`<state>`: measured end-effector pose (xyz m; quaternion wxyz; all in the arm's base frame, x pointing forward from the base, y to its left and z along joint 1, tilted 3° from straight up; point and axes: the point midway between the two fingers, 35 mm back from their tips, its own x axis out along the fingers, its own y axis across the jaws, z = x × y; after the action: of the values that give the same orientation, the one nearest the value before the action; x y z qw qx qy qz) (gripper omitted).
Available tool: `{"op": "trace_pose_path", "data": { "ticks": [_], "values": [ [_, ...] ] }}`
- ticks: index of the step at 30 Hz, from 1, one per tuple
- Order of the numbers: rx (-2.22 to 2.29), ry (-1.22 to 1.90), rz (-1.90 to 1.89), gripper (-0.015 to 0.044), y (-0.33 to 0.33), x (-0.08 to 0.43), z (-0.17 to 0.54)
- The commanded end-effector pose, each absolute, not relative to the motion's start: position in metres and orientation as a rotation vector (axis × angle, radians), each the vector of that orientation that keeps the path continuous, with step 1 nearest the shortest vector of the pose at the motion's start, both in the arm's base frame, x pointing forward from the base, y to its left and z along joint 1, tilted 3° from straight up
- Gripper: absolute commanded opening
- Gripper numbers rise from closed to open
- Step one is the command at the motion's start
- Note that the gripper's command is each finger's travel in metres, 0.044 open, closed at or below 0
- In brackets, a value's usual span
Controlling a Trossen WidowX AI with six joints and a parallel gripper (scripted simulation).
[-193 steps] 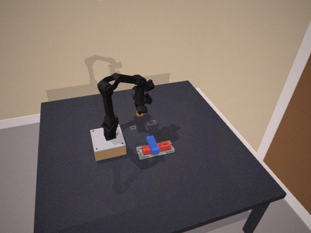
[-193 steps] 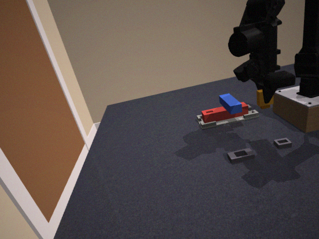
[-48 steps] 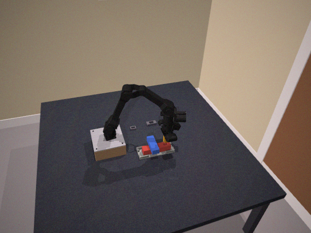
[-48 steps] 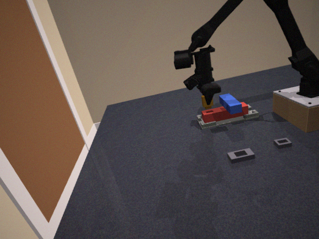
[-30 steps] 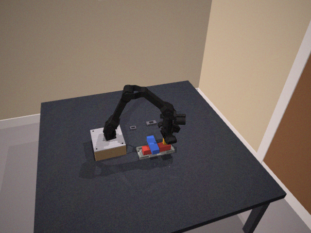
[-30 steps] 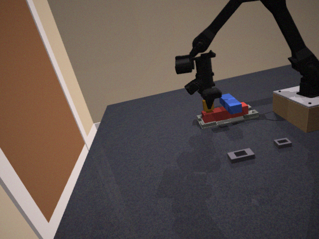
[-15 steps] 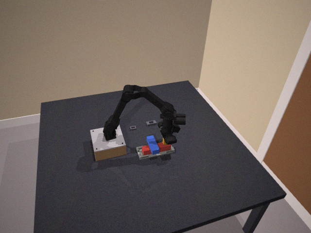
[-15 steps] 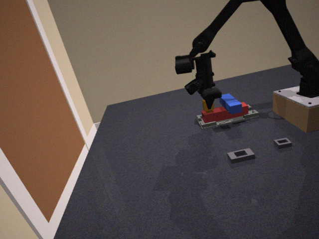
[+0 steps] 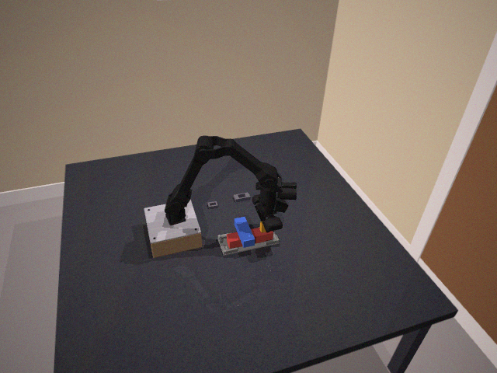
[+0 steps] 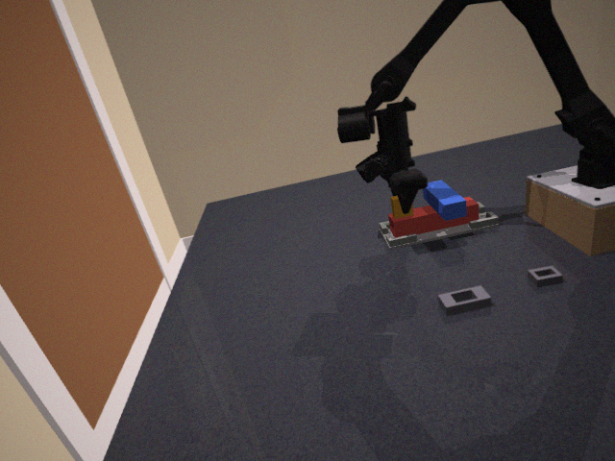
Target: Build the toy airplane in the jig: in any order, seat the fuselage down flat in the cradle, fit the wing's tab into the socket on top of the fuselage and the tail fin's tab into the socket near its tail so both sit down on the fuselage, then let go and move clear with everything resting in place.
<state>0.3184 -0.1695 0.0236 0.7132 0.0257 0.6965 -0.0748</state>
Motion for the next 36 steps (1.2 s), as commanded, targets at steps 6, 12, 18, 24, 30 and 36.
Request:
{"op": "trace_pose_path", "data": {
  "ticks": [6, 12, 18, 24, 30, 36],
  "values": [
    [0.057, 1.541, -0.161, 0.026, -0.165, 0.318, 0.102],
    [0.057, 1.54, -0.16, 0.026, -0.165, 0.318, 0.115],
    [0.057, 1.54, -0.16, 0.026, -0.165, 0.318, 0.115],
    [0.057, 1.54, -0.16, 0.026, -0.165, 0.317, 0.114],
    [0.057, 1.54, -0.16, 0.026, -0.165, 0.317, 0.114],
    [0.057, 1.54, -0.16, 0.026, -0.165, 0.316, 0.115]
  ]
}}
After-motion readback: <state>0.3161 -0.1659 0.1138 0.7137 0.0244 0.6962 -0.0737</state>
